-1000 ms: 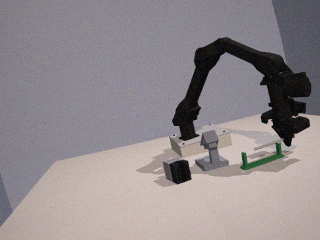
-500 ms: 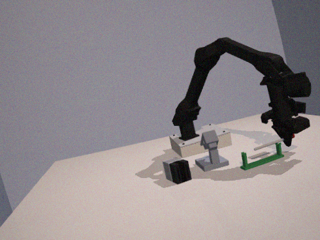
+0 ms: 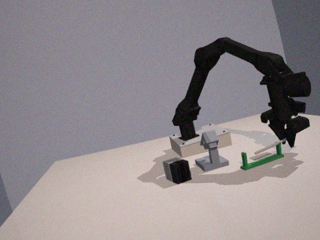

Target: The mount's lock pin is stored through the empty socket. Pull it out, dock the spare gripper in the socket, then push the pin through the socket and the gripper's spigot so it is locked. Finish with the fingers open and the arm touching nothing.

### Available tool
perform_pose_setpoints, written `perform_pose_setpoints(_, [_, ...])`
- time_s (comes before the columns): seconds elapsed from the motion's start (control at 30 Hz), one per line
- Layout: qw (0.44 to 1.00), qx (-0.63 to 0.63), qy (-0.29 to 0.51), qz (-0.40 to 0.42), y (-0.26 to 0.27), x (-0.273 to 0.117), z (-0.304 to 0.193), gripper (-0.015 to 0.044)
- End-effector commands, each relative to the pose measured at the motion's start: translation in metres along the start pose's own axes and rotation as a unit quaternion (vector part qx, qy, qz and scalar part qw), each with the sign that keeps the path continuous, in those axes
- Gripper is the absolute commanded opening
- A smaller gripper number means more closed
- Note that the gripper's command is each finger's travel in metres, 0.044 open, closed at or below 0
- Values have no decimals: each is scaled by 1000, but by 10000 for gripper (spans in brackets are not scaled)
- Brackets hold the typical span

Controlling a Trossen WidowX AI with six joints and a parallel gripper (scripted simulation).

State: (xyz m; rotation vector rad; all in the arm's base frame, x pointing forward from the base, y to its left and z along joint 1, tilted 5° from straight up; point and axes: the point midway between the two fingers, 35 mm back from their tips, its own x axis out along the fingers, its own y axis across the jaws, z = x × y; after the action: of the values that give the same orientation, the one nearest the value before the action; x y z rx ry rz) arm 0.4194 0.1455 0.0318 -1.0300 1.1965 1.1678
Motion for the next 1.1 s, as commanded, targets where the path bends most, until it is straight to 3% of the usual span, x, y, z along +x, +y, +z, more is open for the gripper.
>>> perform_pose_setpoints(0.0, [1000, 0, -1, -2, 0, -11, 2, 200])
perform_pose_setpoints(1.07, [999, -1, 15, 33, 19, -61, 4, 200])
